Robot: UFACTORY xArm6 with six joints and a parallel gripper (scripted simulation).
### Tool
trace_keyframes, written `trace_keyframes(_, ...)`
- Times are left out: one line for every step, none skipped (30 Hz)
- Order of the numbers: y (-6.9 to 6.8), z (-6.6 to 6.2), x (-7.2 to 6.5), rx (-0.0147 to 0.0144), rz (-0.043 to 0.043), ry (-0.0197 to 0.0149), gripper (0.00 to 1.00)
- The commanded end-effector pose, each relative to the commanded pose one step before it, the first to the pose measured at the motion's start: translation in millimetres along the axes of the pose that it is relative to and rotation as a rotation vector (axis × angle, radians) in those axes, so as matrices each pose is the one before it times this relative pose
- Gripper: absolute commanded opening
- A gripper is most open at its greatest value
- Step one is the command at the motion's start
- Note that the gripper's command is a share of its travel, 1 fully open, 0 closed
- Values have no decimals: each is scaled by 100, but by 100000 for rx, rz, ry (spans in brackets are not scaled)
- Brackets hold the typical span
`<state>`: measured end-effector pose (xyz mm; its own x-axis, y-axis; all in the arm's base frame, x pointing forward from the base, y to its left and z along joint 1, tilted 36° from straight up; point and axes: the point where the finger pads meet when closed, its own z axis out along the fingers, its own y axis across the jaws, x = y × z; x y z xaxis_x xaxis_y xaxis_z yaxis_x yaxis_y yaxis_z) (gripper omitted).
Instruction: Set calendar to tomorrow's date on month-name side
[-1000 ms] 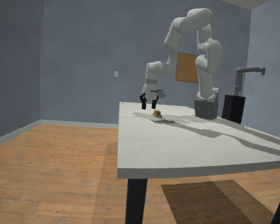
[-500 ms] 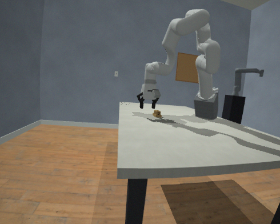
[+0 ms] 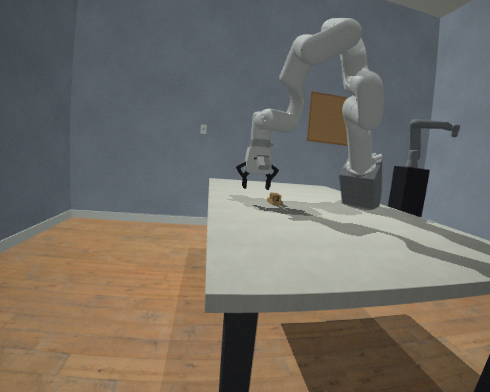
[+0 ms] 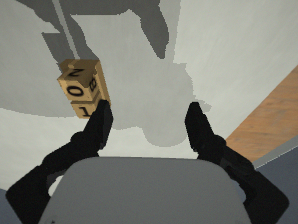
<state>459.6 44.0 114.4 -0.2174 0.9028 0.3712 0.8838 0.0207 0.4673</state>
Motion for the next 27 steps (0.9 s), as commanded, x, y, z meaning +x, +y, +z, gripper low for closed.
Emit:
trace_keyframes(145, -62, -287, 282, 10820, -223, 100)
trace_keyframes(15, 0, -72, 0, 3722, 0, 100)
trace_keyframes(177, 0, -718, 1, 935, -1, 100)
trace_keyframes(171, 0, -669, 0, 0, 0, 100)
trace_keyframes(77, 0, -302, 0, 0, 0, 100)
trace_keyframes(13, 0, -51, 0, 0, 0, 100)
trace_keyframes(1, 0, -3, 0, 137, 0, 100)
trace_keyframes(4, 0, -16, 0, 820, 0, 100)
trace_keyframes(9, 0, -35, 0, 1834, 0, 100)
trace_keyframes(16, 0, -54, 0, 2868, 0, 100)
trace_keyframes(22, 0, -70, 0, 3688, 0, 100)
trace_keyframes(28, 0, -77, 0, 4136, 0, 100)
trace_keyframes(31, 0, -76, 0, 4136, 0, 100)
trace_keyframes(30, 0, -67, 0, 3688, 0, 100)
trace_keyframes(312, 0, -621, 1, 1132, -1, 100)
trace_keyframes(0, 0, 0, 0, 0, 0, 100)
trace_keyframes(0, 0, 0, 0, 0, 0, 100)
trace_keyframes(330, 0, -642, 0, 0, 0, 100)
trace_keyframes(149, 0, -290, 0, 0, 0, 100)
trace_keyframes(25, 0, -49, 0, 0, 0, 100)
trace_keyframes(1, 0, -2, 0, 136, 0, 100)
trace_keyframes(7, 0, -14, 0, 812, 0, 100)
trace_keyframes(17, 0, -32, 0, 1817, 0, 100)
trace_keyframes(27, 0, -49, 0, 2842, 0, 100)
trace_keyframes(37, 0, -62, 0, 3653, 0, 100)
trace_keyframes(44, 0, -68, 0, 4098, 0, 100)
trace_keyframes(46, 0, -67, 0, 4098, 0, 100)
